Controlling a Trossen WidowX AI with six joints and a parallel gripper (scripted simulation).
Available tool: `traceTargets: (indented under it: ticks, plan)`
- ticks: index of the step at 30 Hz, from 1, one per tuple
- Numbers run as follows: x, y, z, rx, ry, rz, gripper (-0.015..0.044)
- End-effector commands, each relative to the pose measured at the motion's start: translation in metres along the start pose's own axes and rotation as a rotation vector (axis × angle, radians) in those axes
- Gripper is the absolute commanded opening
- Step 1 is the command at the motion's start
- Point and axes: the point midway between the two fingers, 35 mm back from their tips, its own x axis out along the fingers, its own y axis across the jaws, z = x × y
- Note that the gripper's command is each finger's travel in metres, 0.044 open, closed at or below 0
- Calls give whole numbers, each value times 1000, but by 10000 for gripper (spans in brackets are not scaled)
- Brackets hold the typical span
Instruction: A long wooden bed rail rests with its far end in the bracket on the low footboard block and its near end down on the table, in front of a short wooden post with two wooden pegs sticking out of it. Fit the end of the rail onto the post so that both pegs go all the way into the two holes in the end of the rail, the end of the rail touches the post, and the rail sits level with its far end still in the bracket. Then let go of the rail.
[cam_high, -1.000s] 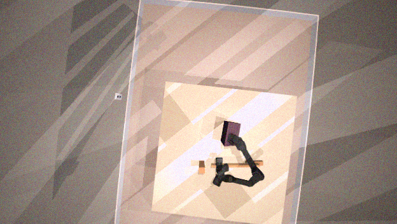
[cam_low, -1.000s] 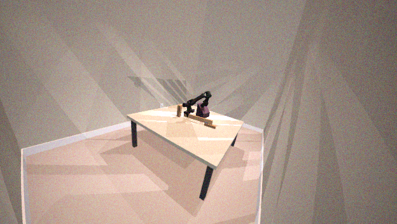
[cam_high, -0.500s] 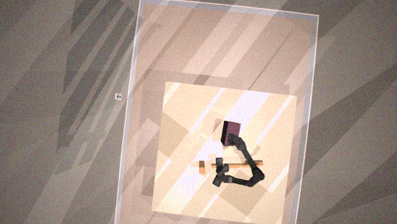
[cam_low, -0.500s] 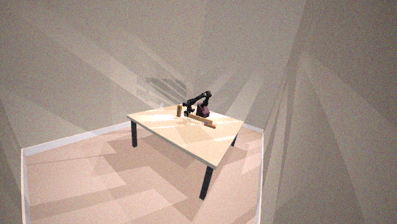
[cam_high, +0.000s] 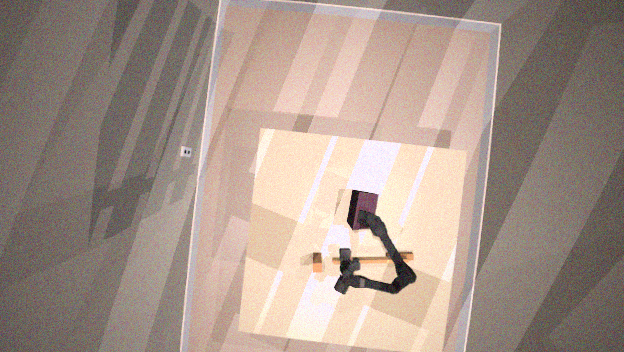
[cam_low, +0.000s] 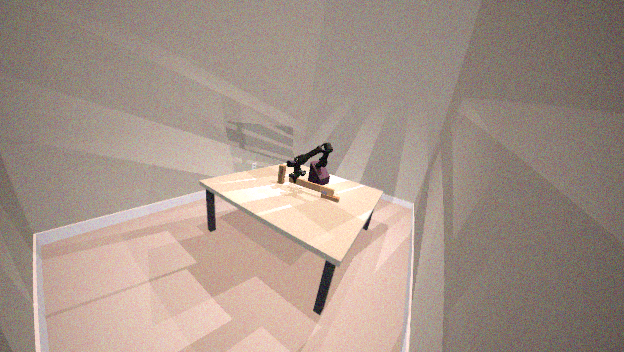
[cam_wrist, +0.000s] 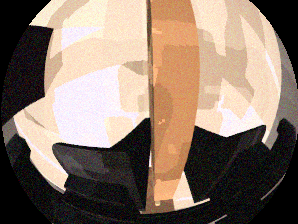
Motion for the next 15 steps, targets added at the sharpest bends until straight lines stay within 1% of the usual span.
traceTargets:
  ticks: [1,15]
  plan:
    - [0,-2,-1,5,1,-9,0]
    - [-1,0,-1,5,1,-9,0]
